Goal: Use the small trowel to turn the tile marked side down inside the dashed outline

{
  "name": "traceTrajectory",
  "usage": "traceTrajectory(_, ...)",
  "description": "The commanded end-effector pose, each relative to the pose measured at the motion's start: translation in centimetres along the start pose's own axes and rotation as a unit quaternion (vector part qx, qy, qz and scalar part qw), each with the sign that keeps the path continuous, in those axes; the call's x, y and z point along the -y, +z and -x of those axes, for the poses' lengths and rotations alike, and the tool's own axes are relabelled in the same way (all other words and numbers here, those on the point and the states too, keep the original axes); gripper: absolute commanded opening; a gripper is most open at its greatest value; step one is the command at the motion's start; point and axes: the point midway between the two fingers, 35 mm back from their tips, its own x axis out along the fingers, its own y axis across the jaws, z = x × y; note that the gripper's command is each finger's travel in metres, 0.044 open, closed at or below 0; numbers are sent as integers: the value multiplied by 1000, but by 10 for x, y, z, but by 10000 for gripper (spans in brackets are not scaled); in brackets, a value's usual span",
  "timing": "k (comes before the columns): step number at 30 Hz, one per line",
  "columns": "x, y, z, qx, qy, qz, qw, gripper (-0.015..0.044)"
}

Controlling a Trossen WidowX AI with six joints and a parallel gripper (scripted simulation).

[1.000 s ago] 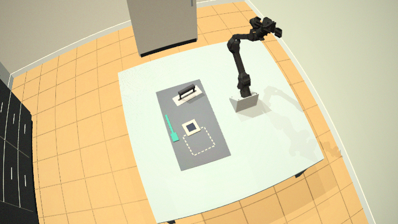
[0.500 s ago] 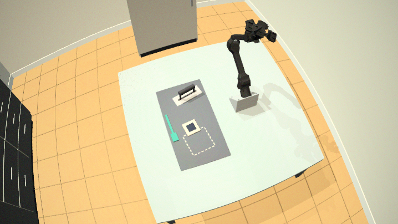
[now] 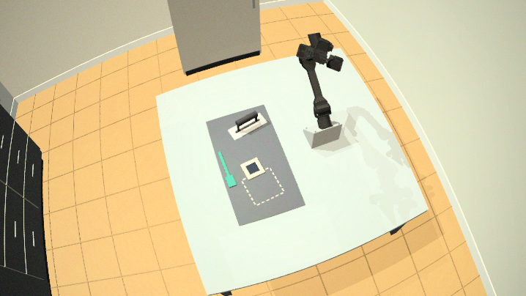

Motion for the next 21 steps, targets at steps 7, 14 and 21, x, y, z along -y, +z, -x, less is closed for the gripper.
traceTrajectory(7,76,-82,-8,-123,-76,-17,989,270)
traceTrajectory(14,119,-140,0,-206,-119,-26,971,270)
traceTrajectory(21,161,-201,20,-302,-164,-38,938,270)
